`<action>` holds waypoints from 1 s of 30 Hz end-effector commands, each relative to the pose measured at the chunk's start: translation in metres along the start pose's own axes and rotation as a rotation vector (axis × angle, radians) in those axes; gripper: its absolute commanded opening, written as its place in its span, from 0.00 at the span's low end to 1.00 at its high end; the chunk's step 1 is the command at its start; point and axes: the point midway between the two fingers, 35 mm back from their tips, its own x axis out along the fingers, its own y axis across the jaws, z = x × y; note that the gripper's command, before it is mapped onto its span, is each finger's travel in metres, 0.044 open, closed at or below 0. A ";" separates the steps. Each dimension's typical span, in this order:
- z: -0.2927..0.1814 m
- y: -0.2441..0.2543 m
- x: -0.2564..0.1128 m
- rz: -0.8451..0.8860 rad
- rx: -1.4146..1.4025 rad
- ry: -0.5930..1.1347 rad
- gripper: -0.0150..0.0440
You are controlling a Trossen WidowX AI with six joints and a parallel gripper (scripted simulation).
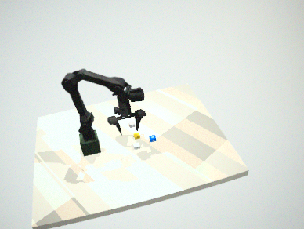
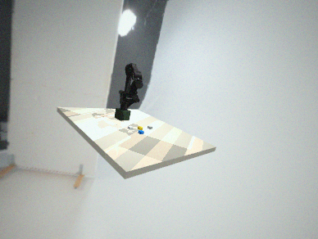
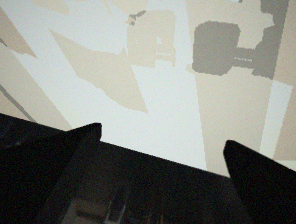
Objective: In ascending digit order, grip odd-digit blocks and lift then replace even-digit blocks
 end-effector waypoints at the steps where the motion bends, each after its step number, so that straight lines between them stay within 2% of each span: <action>1: 0.001 -0.001 0.000 -0.001 0.015 -0.003 0.93; 9: 0.030 -0.022 0.011 0.008 0.672 -0.155 0.93; 17: 0.063 -0.042 0.020 0.150 1.374 -0.307 0.93; 24: 0.077 -0.049 0.022 0.254 1.675 -0.349 0.93; 30: 0.078 -0.049 0.023 0.260 1.694 -0.350 0.93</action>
